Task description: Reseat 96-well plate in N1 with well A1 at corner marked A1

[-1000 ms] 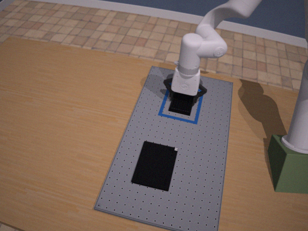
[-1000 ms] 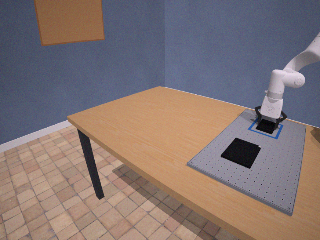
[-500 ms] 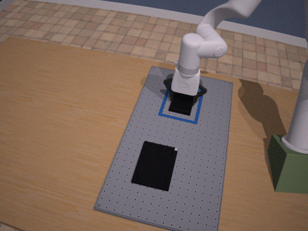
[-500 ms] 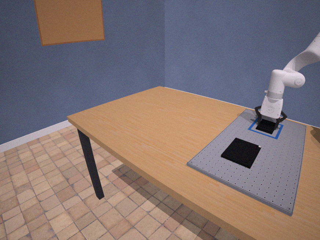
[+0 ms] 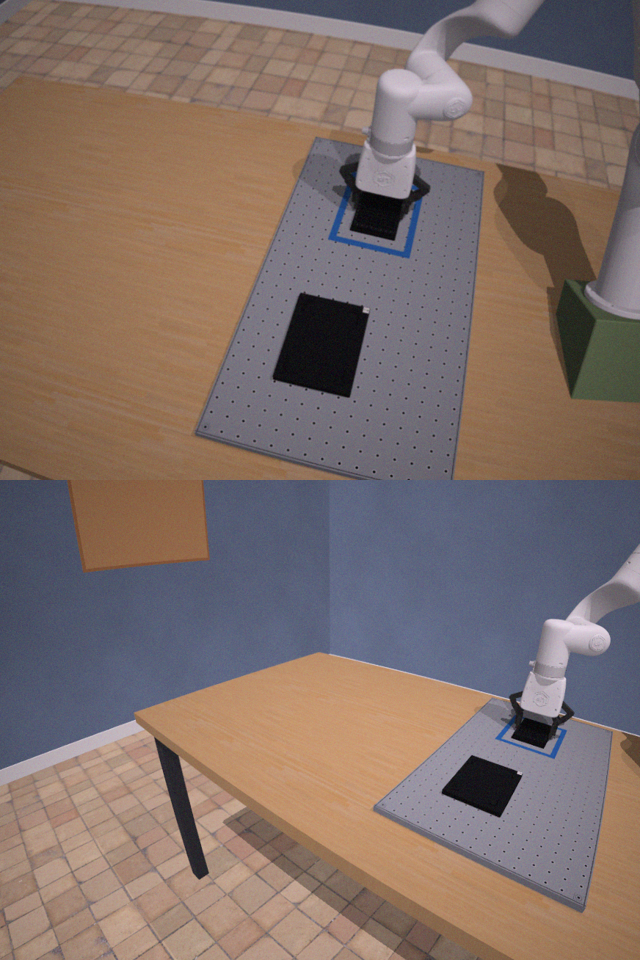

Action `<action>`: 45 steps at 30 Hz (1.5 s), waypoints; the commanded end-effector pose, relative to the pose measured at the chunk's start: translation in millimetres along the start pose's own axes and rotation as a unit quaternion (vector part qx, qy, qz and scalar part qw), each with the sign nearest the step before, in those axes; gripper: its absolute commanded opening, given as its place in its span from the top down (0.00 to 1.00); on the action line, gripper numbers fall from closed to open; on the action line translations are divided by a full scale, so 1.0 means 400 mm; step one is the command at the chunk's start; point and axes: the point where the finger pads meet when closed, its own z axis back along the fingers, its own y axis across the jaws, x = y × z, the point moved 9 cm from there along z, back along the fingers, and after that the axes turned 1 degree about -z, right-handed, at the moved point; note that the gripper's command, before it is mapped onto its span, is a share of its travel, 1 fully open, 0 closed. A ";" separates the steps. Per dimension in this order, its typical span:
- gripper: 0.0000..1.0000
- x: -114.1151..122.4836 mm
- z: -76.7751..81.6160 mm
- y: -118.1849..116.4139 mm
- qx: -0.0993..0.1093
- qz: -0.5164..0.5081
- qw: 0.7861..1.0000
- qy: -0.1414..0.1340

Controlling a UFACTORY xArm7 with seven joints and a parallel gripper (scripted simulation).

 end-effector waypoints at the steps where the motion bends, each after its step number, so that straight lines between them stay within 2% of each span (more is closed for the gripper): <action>1: 1.00 0.000 0.003 -0.003 -0.002 0.000 1.000 0.000; 10: 1.00 0.000 0.003 -0.003 -0.002 0.000 1.000 0.000; 45: 1.00 0.001 0.053 -0.003 -0.002 0.000 1.000 0.000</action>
